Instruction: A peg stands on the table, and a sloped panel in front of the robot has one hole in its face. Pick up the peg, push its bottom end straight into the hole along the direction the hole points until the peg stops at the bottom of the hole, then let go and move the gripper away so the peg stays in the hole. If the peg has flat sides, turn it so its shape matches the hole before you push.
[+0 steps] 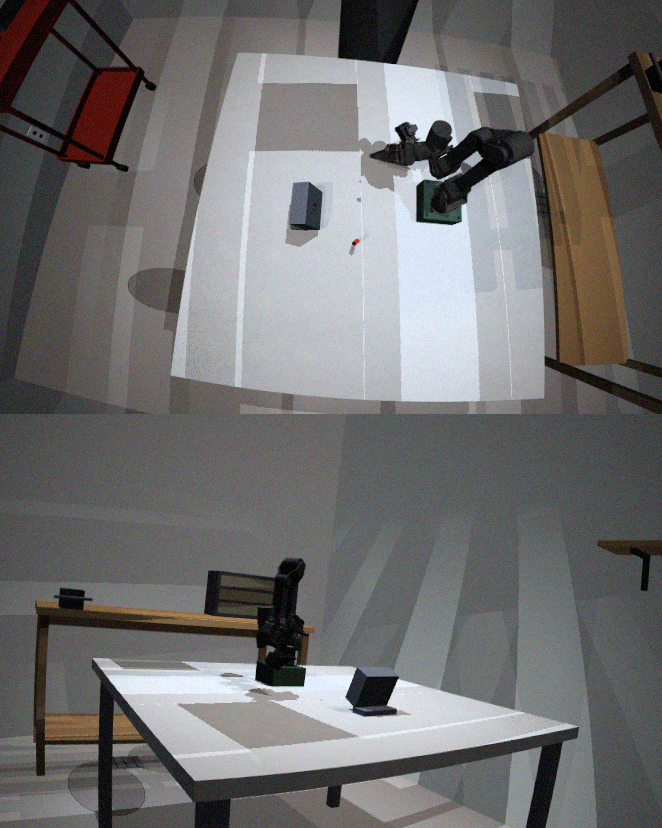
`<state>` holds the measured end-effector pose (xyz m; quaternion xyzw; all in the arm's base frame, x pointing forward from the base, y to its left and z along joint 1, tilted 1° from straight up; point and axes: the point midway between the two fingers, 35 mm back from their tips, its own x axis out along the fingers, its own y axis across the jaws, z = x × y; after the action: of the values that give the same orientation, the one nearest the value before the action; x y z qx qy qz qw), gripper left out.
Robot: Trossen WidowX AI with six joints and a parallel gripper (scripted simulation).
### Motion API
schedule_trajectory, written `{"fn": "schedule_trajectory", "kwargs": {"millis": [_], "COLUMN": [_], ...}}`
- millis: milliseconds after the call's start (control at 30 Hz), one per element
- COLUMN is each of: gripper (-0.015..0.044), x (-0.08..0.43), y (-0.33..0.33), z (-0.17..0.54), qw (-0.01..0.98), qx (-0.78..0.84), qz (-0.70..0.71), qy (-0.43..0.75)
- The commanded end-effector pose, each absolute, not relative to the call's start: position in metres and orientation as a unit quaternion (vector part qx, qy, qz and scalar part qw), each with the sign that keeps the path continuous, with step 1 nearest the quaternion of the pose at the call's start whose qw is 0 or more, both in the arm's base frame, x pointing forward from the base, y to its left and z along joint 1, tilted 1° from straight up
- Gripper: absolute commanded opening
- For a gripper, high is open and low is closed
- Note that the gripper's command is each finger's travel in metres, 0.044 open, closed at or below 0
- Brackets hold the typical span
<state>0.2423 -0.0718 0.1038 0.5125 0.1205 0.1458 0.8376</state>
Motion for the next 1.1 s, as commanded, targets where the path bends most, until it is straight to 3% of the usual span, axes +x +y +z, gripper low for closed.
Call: {"fn": "schedule_trajectory", "kwargs": {"millis": [0, 1067], "gripper": [0.0426, 0.044], "x": [0.243, 0.315], "y": [-0.072, -0.036], "z": [0.104, 0.077], "qw": [0.837, 0.818], "qx": [0.513, 0.505], "qz": [0.146, 0.135], "qy": [0.121, 0.241]}}
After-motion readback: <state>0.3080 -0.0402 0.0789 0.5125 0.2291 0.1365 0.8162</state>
